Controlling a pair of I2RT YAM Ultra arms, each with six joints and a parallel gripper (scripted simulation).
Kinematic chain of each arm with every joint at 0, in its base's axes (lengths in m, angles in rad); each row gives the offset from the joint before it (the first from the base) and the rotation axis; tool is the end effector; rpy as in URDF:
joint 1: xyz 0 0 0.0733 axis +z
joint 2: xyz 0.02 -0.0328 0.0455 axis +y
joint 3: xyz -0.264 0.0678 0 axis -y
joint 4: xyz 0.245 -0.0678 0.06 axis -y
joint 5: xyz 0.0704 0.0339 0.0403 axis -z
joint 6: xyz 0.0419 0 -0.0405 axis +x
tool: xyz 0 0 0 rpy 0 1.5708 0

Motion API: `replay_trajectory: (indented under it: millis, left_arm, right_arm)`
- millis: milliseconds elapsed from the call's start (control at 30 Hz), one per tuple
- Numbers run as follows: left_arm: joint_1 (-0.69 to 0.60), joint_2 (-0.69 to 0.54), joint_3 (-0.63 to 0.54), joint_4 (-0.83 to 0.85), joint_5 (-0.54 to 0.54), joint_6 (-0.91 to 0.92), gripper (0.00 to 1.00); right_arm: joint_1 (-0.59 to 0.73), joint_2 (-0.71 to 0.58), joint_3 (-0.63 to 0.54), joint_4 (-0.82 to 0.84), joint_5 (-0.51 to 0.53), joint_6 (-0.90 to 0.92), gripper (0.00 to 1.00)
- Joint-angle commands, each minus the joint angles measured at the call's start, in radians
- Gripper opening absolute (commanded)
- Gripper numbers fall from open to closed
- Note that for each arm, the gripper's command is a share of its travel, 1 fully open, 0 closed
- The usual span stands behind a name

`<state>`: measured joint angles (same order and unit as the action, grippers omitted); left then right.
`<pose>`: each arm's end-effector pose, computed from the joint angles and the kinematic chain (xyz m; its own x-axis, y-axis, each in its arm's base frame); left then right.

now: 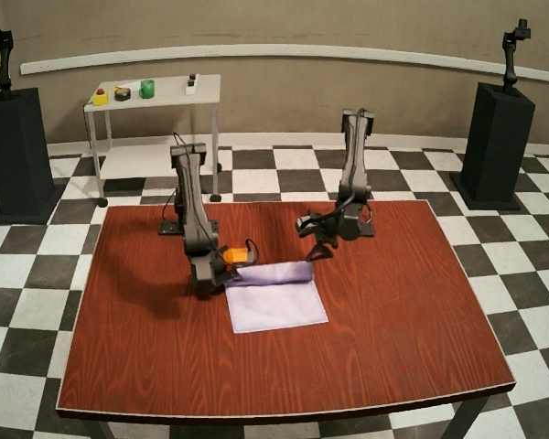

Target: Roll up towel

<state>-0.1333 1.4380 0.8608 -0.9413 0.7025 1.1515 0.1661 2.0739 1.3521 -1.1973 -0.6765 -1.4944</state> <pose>0.2228 -0.0561 0.1948 -0.2797 0.7409 -0.6106 0.9590 0.1849 -0.2149 0.3263 0.0824 0.1364 -0.1523 -0.8139 -0.5607 -0.9181 -0.0936 0.3852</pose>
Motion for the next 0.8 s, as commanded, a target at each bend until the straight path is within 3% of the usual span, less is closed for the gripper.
replay_trajectory:
  millis: [0, 233, 367, 533, 767]
  left_arm:
    - [-0.039, -0.104, -0.087, 0.227, -0.066, -0.104, 0.93]
    - [-0.189, -0.353, -0.287, 0.480, -0.239, -0.219, 0.96]
    - [-0.256, -0.430, -0.355, 0.560, -0.331, -0.261, 0.97]
    - [-0.264, -0.433, -0.365, 0.577, -0.350, -0.257, 0.98]
    - [-0.184, -0.362, -0.311, 0.547, -0.260, -0.118, 0.98]
  right_arm:
    - [0.005, 0.059, 0.063, -0.162, 0.015, 0.003, 0.26]
    - [0.006, 0.178, 0.189, -0.320, 0.017, 0.002, 0.26]
    - [0.007, 0.209, 0.219, -0.359, 0.018, -0.004, 0.26]
    - [0.007, 0.214, 0.219, -0.357, 0.019, -0.005, 0.26]
    - [0.007, 0.233, 0.207, -0.327, 0.019, -0.006, 0.26]
